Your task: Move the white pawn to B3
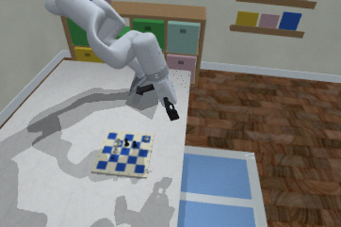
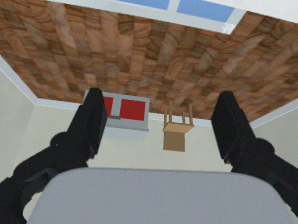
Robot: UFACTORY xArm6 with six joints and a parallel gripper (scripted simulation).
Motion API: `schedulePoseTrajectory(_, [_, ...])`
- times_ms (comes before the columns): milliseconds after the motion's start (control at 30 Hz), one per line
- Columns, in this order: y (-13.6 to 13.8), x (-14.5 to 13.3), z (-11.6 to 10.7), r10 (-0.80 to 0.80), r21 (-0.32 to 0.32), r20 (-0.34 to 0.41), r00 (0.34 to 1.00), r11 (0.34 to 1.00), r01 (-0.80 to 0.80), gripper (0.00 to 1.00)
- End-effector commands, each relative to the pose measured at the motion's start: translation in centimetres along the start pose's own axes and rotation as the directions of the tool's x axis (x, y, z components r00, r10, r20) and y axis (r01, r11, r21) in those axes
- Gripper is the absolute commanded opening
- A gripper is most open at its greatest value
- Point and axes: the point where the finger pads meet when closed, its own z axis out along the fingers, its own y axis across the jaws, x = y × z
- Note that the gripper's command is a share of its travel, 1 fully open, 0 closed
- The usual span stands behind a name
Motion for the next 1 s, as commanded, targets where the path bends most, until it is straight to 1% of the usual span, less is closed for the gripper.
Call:
schedulePoseTrajectory(0, [-0.1, -0.1, -0.2, 0.000, 0.004, 0.002, 1.000, 1.000, 0.000, 1.00])
schedulePoseTrajectory(700, [-0.1, 0.0, -0.2, -0.002, 0.003, 0.003, 1.000, 1.000, 0.002, 1.00])
schedulePoseTrajectory(967, [-0.5, 1.1, -0.6, -0.031, -0.005, 0.013, 0.999, 0.999, 0.031, 1.00])
